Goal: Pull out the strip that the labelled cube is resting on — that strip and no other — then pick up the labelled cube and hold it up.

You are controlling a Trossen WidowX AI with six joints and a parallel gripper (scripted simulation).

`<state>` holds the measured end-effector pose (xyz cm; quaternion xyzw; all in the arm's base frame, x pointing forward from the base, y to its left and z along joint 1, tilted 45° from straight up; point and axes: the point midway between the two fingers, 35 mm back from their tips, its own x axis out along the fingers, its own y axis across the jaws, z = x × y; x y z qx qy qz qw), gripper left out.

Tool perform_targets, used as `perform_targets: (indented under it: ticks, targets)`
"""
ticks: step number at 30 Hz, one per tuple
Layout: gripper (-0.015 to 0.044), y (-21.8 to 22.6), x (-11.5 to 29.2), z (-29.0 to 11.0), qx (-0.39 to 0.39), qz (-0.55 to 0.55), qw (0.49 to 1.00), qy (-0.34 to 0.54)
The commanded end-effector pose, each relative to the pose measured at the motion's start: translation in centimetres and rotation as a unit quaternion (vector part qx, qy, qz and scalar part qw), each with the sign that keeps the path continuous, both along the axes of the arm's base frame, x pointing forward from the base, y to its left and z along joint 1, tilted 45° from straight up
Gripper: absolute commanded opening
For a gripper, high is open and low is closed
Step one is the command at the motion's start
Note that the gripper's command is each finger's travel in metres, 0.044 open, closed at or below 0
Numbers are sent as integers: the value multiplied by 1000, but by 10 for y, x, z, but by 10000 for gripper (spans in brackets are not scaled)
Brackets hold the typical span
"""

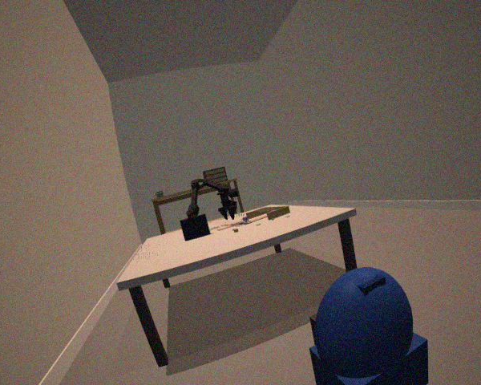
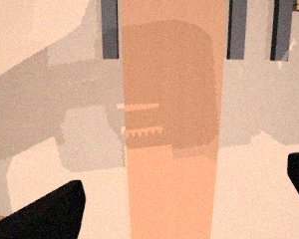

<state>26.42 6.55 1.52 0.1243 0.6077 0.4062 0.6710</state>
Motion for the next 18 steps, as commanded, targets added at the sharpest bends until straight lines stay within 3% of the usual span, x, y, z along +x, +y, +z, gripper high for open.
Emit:
perform_targets:
  ticks: [1, 18]
  targets:
    - [440, 2, 14, 4, 3, -3, 1000, -1]
    - [440, 12, 76, 19, 3, -3, 1000, -2]
